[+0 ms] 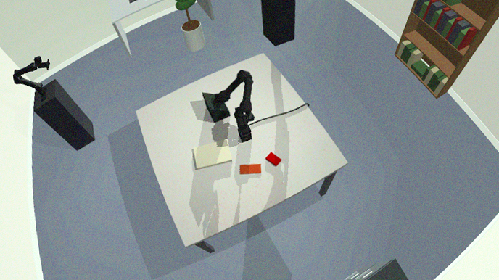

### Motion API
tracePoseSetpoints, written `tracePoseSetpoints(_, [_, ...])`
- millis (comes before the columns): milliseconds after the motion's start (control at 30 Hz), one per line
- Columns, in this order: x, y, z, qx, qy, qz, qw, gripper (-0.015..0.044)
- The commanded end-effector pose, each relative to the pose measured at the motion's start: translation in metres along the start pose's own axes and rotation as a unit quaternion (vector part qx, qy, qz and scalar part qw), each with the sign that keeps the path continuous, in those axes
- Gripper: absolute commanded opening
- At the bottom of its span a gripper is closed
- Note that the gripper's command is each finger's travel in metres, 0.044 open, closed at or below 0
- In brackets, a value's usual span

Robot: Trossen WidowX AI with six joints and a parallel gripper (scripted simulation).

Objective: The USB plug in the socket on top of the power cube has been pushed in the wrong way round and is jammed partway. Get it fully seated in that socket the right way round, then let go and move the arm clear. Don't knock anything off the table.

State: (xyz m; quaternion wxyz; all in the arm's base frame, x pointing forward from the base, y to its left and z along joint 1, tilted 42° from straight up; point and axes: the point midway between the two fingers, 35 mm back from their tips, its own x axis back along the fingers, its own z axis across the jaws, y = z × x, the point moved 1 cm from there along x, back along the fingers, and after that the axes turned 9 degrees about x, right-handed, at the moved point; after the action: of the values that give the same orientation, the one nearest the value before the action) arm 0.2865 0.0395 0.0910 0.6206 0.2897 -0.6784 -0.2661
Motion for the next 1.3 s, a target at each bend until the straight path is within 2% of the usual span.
tracePoseSetpoints(0, [-0.0006, 0.0004, -0.0001, -0.003, -0.001, -0.003, 1.0, 0.0])
tracePoseSetpoints(1267, [-0.0051, 0.0, -0.0001, -0.003, -0.001, -0.003, 1.0, 0.0])
